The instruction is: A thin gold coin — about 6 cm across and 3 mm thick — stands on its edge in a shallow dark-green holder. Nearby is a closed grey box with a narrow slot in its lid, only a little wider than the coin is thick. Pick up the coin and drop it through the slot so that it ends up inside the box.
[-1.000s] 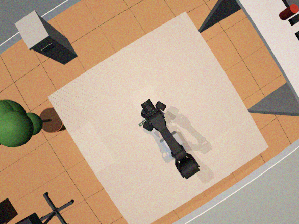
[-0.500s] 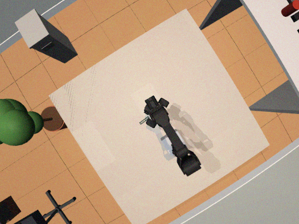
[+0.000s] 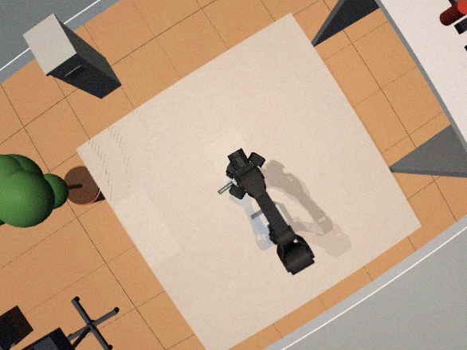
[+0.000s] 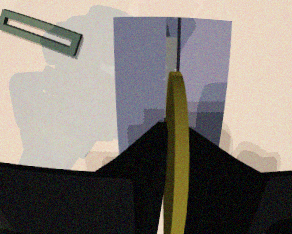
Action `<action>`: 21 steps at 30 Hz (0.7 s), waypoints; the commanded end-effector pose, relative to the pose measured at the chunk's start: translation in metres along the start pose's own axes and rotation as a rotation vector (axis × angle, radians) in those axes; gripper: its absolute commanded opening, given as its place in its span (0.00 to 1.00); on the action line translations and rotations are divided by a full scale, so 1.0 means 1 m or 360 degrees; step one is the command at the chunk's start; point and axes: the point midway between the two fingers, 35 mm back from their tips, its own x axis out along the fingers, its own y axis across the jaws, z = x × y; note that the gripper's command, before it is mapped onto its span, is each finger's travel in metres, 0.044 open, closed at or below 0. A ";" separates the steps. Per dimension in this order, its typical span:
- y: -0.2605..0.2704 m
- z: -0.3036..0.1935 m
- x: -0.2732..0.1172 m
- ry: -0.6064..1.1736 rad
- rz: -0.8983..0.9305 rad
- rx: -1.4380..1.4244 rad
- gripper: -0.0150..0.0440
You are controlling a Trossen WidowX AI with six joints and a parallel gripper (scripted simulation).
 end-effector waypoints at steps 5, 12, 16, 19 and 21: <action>-0.003 -0.002 0.000 0.0000 0.0000 -0.0004 0.25; -0.001 -0.001 0.000 0.0000 0.0000 -0.0002 0.25; -0.002 -0.001 0.002 0.0000 0.0000 -0.0001 0.25; -0.002 -0.001 0.004 0.0000 0.0000 0.0000 0.25; -0.002 -0.001 0.005 0.0000 0.0000 0.0001 0.25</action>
